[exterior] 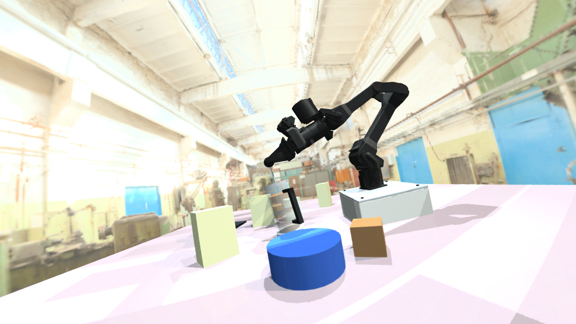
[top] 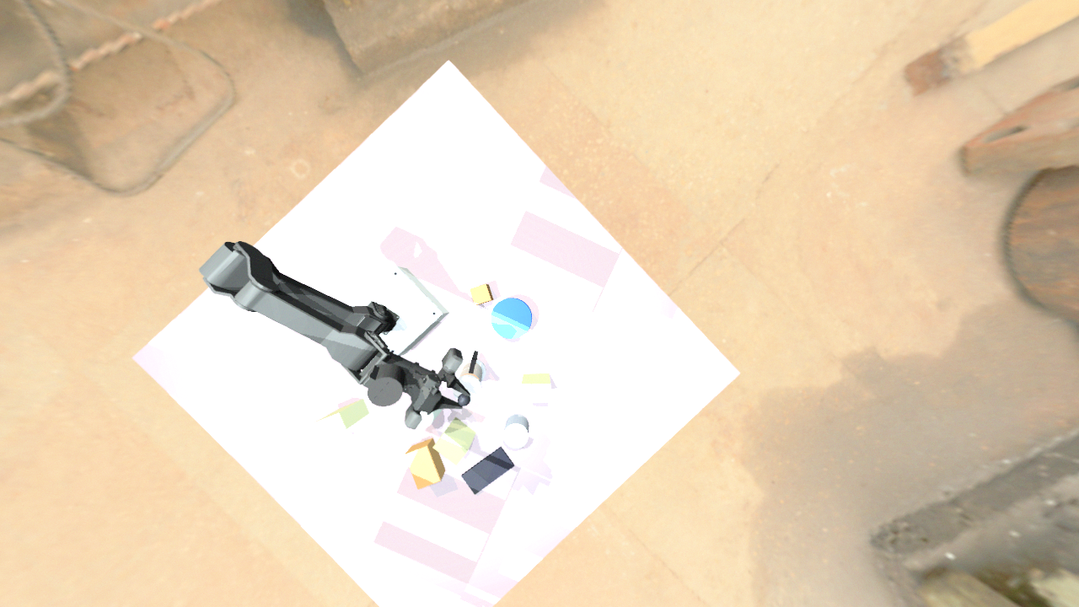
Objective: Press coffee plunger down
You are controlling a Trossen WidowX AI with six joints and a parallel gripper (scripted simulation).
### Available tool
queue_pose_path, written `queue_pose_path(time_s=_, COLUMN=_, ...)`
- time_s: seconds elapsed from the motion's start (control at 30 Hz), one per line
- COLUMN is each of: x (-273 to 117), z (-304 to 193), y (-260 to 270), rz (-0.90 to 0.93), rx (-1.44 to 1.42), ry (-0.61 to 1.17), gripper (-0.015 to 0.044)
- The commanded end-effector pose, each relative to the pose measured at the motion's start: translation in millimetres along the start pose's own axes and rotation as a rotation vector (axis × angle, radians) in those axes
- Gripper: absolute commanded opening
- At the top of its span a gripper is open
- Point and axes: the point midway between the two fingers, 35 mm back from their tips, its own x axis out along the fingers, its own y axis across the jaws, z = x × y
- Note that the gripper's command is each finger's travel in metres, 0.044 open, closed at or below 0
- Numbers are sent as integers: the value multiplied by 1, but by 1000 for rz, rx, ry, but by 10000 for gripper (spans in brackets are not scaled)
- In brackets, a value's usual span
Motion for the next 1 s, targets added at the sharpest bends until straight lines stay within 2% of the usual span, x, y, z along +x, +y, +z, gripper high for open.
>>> queue_pose_path(time_s=0.0, x=9, z=-33, y=0, rz=-2, rx=13, ry=91, gripper=123)
queue_pose_path(time_s=0.97, x=23, z=-25, y=0, rz=-1, rx=13, ry=90, gripper=123)
